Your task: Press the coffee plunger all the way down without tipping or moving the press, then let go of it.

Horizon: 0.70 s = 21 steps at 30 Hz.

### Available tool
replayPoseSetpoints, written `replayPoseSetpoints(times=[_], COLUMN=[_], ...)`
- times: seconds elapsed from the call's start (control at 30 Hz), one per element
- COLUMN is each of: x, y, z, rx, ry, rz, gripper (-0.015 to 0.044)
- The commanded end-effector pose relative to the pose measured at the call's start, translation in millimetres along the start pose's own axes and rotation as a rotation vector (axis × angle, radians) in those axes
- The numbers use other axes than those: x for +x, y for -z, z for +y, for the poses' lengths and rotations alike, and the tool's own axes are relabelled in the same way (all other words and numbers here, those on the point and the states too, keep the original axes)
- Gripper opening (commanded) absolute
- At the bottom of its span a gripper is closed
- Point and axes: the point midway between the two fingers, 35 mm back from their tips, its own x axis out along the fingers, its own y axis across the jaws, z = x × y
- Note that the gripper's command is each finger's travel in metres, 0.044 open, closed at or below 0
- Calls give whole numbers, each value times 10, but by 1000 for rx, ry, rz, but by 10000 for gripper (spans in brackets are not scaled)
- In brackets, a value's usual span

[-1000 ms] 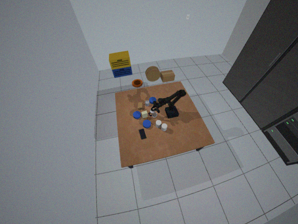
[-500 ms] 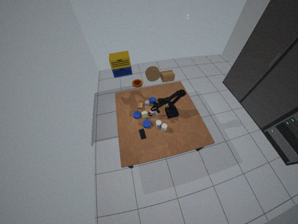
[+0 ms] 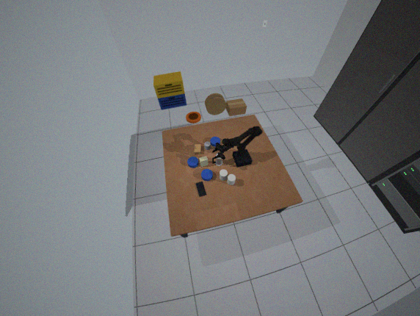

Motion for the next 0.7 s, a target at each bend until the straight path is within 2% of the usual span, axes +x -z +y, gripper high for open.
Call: replayPoseSetpoints(times=[0.0, 0.3, 0.4, 0.57, 0.67], x=[0, -56, -246, -793, -873], y=[5, -99, -222, -393, -396], z=[0, -5, 7, 8, 5], rx=[0, 11, 7, -2, -4], ry=[0, 0, 0, 1, 1], rz=[2, -12, -3, 19, 22], gripper=[437, 440, 440, 440, 440])
